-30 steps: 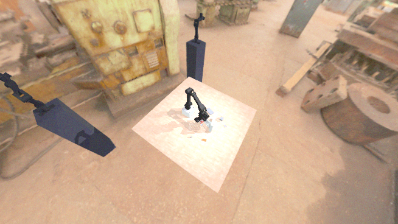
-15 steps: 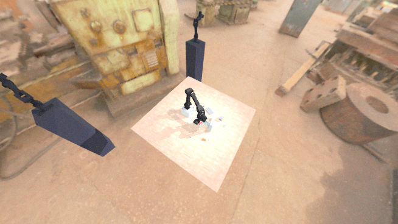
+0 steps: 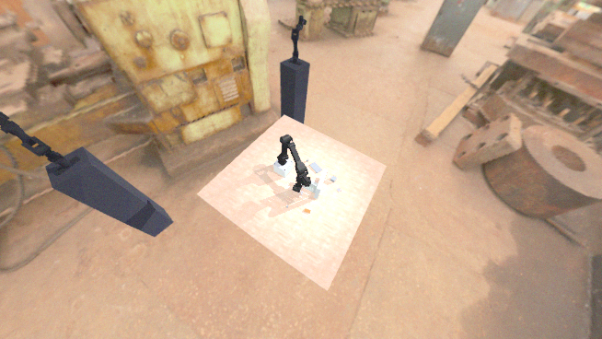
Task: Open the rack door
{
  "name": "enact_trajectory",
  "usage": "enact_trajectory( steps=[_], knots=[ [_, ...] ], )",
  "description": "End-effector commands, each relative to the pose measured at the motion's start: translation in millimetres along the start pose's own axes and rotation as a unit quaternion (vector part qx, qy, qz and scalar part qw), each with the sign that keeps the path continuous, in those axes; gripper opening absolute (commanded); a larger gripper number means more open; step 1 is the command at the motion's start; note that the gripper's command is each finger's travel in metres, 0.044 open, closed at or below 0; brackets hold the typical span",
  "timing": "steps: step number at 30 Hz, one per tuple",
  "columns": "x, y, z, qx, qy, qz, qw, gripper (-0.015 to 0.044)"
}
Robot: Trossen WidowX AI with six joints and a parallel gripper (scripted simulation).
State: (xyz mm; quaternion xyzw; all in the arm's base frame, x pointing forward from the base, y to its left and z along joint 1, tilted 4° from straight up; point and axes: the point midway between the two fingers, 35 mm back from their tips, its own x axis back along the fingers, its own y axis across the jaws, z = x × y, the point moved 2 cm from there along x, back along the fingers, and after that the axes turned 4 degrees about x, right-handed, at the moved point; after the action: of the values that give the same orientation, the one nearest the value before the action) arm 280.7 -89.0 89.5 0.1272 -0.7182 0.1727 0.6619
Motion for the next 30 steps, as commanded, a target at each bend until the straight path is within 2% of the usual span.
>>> enact_trajectory(
  steps=[1,7,22,30],
  knots=[
    [0.4,-5.4,-1.9,0.039,0.0,-0.004,0.999,0.0024],
    [0.4,-17.1,-3.7,0.08,-0.001,-0.003,0.997,0.0024],
    [0.4,-17.5,-3.7,0.081,-0.001,-0.003,0.997,0.0024],
    [0.4,-17.5,-3.7,0.081,-0.001,-0.003,0.997,0.0234]
  ],
)
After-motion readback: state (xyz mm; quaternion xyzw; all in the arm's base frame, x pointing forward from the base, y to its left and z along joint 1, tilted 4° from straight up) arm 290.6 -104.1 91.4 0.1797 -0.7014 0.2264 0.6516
